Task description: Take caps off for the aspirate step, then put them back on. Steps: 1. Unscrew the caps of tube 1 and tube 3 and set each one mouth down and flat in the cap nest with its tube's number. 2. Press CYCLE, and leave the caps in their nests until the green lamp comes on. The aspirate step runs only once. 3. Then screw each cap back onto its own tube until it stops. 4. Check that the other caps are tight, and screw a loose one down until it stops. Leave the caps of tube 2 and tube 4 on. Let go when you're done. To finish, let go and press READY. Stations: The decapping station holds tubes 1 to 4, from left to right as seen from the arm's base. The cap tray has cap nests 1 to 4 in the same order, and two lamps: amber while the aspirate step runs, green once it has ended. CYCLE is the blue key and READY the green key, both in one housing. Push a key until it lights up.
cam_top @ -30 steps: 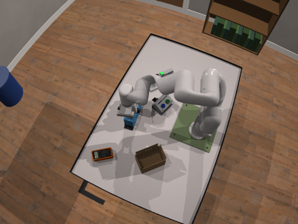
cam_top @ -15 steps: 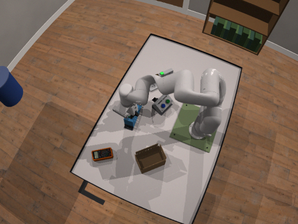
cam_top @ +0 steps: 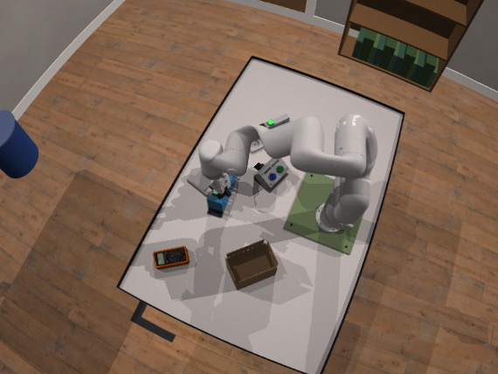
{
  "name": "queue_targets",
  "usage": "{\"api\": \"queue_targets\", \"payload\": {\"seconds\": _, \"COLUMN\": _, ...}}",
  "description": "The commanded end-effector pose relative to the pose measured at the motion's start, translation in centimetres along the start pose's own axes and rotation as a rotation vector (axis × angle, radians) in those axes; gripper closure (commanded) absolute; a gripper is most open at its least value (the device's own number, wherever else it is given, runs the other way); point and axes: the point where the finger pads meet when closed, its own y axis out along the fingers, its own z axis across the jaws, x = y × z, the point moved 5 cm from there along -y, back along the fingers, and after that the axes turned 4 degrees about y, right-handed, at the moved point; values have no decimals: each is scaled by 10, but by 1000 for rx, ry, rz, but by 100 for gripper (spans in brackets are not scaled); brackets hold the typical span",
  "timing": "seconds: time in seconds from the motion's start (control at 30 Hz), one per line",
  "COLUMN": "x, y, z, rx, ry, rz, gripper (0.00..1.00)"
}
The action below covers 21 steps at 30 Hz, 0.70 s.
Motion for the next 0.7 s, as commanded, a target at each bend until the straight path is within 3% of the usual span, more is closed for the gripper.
{"api": "queue_targets", "payload": {"seconds": 0.0, "x": -1, "y": -3, "z": 1, "rx": 3, "ry": 1, "rz": 6, "gripper": 54}}
{"api": "queue_targets", "payload": {"seconds": 0.67, "x": -1, "y": -4, "z": 1, "rx": 5, "ry": -639, "rz": 4, "gripper": 54}}
